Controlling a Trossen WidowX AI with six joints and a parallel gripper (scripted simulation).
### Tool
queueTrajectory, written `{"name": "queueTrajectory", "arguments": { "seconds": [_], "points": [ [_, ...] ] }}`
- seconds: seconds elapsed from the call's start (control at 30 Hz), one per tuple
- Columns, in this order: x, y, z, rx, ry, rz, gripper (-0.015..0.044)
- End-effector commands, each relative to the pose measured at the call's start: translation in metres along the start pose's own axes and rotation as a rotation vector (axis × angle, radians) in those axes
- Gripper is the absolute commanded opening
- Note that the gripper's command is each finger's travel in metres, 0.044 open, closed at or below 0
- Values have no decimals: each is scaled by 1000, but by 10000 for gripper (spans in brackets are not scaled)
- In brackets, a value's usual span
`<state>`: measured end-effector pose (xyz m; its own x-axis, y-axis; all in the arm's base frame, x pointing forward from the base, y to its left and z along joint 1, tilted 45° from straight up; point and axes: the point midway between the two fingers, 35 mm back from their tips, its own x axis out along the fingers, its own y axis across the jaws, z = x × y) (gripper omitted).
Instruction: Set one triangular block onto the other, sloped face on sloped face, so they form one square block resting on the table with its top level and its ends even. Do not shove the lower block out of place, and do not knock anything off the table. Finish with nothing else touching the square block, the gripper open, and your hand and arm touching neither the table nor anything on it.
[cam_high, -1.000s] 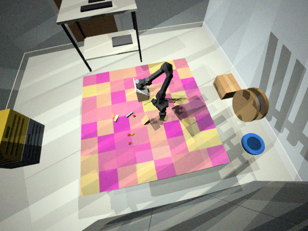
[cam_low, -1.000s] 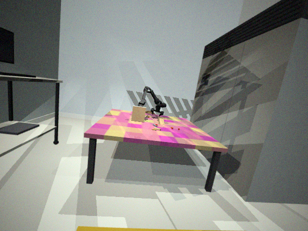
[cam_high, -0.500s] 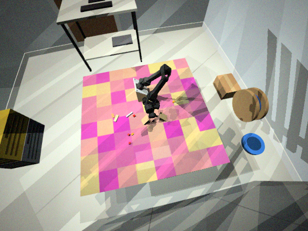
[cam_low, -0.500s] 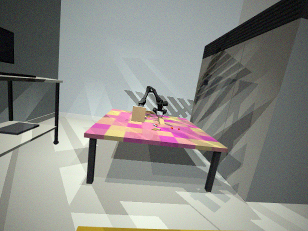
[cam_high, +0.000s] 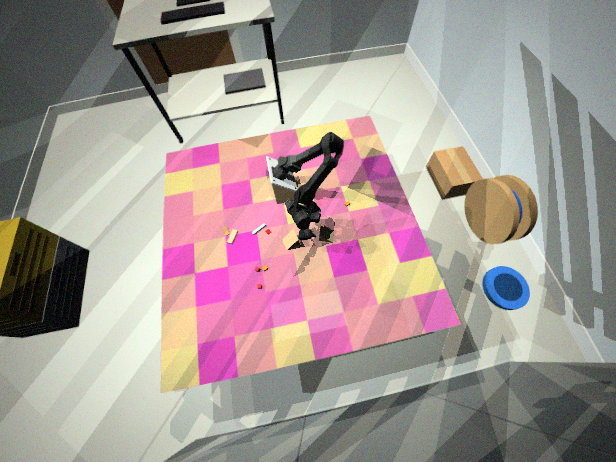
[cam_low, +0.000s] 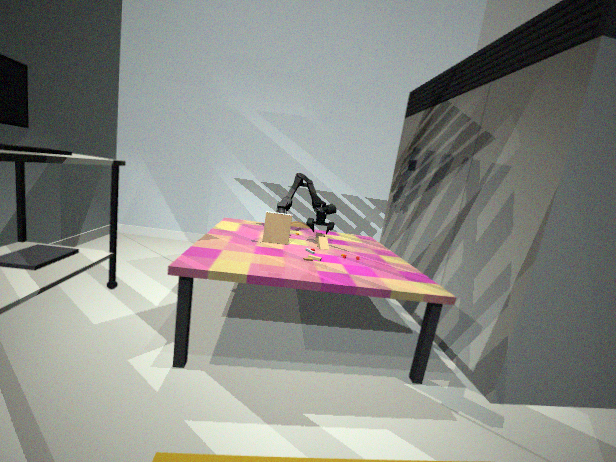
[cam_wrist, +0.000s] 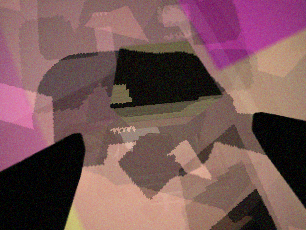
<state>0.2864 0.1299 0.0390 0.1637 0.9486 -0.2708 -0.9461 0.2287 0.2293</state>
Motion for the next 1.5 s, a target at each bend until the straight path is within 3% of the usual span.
{"name": "queueTrajectory", "arguments": {
  "seconds": [0.0,1.47],
  "points": [
    [7,-2,-4,8,10,-2,440],
    [74,-1,5,14,-32,-6,440]
  ]
}}
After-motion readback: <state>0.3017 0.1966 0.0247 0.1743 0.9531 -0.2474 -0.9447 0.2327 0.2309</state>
